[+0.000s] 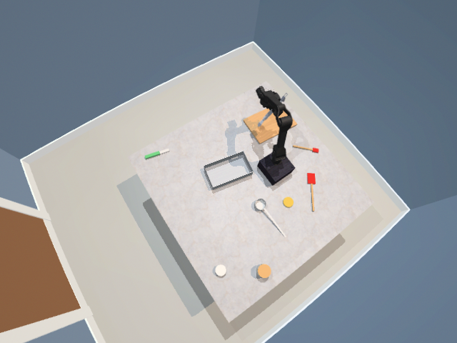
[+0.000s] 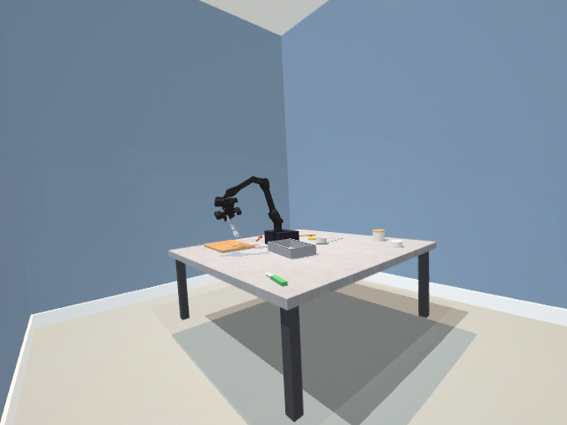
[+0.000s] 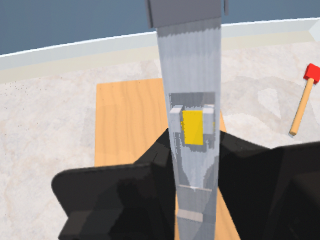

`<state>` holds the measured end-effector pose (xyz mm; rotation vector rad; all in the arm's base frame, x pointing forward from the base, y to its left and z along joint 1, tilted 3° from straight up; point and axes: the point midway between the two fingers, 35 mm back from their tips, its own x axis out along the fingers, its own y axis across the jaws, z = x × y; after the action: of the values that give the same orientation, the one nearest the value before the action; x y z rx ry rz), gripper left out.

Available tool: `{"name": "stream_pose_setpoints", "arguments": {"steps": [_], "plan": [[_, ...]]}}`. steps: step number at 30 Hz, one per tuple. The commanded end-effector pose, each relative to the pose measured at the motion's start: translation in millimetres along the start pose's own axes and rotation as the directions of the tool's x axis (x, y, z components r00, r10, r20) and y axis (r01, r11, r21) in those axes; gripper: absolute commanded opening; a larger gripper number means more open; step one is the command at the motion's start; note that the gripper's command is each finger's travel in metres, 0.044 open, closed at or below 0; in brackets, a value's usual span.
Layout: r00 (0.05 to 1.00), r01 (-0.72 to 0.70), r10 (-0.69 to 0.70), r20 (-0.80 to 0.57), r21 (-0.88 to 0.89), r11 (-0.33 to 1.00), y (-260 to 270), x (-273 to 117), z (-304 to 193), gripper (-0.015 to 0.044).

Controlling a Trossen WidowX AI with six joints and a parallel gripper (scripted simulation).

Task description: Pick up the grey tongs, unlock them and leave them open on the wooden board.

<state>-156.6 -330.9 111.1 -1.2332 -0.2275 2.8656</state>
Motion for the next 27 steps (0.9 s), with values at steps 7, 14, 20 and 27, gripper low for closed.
{"name": "stream_pose_setpoints", "arguments": {"steps": [7,14,20,27], "plan": [[0.942,-0.06,0.04,0.334,0.051,0.997,-2.4,-32.9,11.3,-0.015],[0.893,-0.099,0.059,0.446,0.066,0.993,-3.6,-47.8,13.7,-0.015],[0.893,-0.099,0.059,0.446,0.066,0.993,-3.6,-47.8,13.7,-0.015],[0.893,-0.099,0.059,0.446,0.066,0.993,-3.6,-47.8,13.7,-0.015]]}}
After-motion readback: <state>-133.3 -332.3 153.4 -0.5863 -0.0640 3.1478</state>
